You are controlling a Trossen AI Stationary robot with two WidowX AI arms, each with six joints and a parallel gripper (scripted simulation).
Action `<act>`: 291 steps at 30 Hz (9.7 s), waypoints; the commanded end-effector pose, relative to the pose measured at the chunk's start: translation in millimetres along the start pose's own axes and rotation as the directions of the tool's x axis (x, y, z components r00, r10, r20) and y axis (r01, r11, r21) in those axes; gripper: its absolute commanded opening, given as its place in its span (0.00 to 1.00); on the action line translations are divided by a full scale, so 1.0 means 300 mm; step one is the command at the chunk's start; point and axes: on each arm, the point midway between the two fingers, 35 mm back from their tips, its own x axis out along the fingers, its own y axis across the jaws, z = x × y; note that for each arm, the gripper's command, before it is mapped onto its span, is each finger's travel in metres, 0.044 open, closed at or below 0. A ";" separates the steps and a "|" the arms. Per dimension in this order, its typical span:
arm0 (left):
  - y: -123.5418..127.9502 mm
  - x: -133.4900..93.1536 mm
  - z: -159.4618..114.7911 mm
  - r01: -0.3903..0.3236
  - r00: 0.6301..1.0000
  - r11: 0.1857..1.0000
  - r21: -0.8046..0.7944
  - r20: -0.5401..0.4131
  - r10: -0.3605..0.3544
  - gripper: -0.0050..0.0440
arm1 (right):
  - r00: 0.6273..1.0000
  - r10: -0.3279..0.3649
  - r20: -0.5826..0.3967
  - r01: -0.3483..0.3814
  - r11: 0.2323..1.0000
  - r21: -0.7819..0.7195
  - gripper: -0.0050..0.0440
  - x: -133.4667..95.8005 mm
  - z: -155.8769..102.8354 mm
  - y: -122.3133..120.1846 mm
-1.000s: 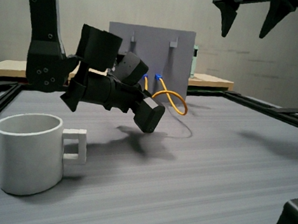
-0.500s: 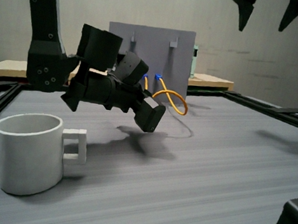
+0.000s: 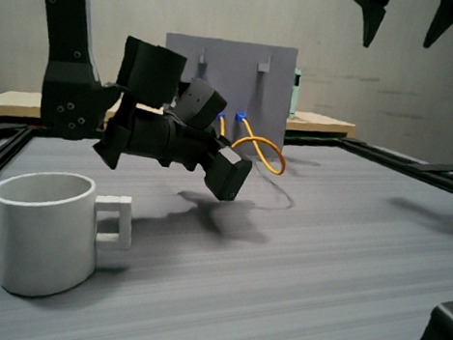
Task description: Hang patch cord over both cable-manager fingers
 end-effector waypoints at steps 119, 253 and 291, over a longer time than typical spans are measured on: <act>0.035 0.088 0.153 -0.008 0.999 1.000 -0.014 0.047 0.009 0.15 | 0.999 -0.010 0.037 0.010 1.000 -0.002 1.00 -0.046 0.005 0.001; 0.168 0.284 0.377 0.016 0.998 0.997 -0.078 -0.054 -0.020 0.15 | 0.999 -0.010 0.037 0.010 1.000 -0.002 1.00 -0.046 0.005 0.001; 0.232 0.319 0.450 0.025 0.994 0.993 -0.114 -0.102 -0.037 0.15 | 0.999 -0.010 0.037 0.010 1.000 -0.002 1.00 -0.046 0.005 0.001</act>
